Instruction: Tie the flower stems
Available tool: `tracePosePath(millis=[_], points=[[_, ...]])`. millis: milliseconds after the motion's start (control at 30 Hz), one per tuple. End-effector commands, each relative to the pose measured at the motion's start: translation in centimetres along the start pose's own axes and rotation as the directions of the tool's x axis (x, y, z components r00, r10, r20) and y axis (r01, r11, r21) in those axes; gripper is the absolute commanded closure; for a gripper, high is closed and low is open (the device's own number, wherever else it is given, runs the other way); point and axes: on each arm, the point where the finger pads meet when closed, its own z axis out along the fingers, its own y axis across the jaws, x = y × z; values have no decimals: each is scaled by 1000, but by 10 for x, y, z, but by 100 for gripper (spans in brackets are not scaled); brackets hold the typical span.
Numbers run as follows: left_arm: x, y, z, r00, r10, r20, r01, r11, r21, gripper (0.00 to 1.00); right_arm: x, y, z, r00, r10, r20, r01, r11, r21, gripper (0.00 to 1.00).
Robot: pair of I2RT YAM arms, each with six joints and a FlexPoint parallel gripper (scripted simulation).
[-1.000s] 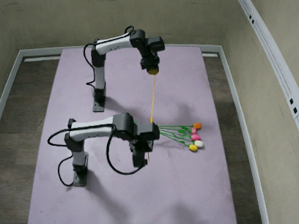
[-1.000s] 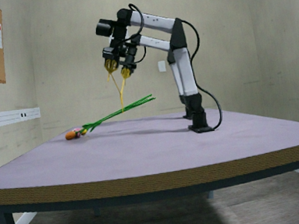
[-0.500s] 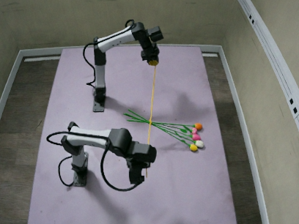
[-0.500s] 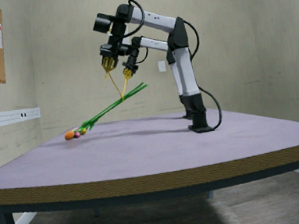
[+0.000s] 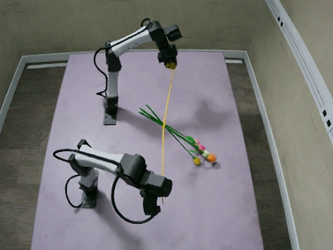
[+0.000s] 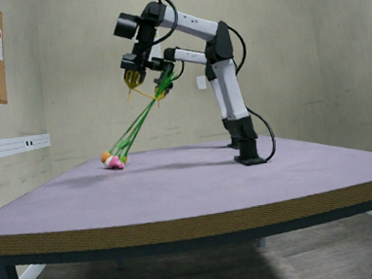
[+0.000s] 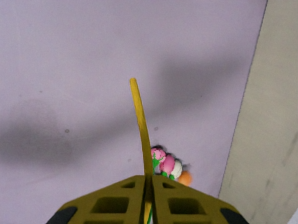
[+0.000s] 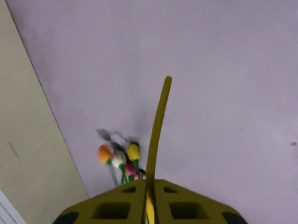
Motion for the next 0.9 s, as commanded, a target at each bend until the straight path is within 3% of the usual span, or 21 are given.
tracePosePath(millis=[0, 533, 867], points=[[-12, -2, -10, 998, 9, 55, -11, 1000, 26, 100, -12, 3, -14, 998, -11, 62, 14, 999, -39, 100], [-14, 19, 38, 998, 8, 56, -9, 1000, 30, 100, -14, -18, 34, 998, -11, 63, 14, 999, -41, 100], [-24, 53, 118, 998, 6, 56, -8, 1000, 30, 100, -26, -51, 114, 998, -10, 63, 13, 999, -42, 100]])
